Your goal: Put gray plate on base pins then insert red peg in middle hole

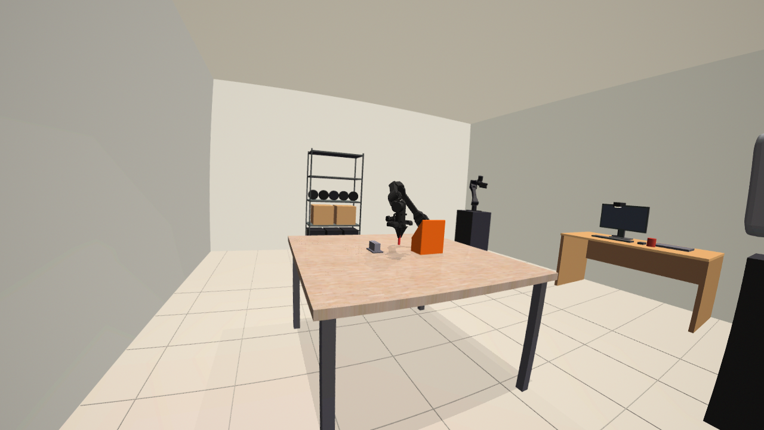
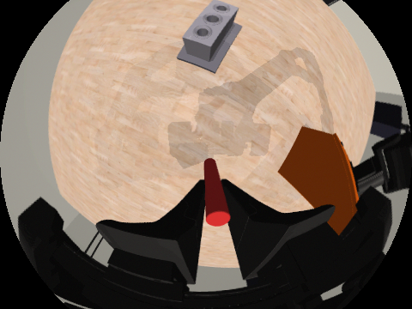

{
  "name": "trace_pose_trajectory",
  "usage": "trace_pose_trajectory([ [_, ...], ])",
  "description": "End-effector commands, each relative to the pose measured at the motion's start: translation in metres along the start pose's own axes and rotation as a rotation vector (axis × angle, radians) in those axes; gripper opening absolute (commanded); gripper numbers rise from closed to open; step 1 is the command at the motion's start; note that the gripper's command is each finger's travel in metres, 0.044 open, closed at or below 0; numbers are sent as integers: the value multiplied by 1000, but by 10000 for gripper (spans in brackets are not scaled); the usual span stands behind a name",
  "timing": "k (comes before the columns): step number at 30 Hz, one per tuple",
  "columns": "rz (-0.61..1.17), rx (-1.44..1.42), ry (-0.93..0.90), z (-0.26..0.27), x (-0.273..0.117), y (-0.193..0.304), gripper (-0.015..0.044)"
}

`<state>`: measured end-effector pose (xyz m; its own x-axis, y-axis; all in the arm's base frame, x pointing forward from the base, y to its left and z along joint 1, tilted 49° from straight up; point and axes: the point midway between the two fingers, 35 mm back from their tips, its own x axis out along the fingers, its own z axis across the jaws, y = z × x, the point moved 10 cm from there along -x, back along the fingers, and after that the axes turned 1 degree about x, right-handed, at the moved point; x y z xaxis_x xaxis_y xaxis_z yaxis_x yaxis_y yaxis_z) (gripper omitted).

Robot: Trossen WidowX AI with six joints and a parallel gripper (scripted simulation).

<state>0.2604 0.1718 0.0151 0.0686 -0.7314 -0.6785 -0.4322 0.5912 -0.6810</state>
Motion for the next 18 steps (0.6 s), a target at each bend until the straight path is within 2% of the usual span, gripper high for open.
trace_pose_trajectory([
  [1, -2, -4, -4, 4, -2, -13, 0],
  [18, 3, -4, -9, 14, -4, -61, 0],
])
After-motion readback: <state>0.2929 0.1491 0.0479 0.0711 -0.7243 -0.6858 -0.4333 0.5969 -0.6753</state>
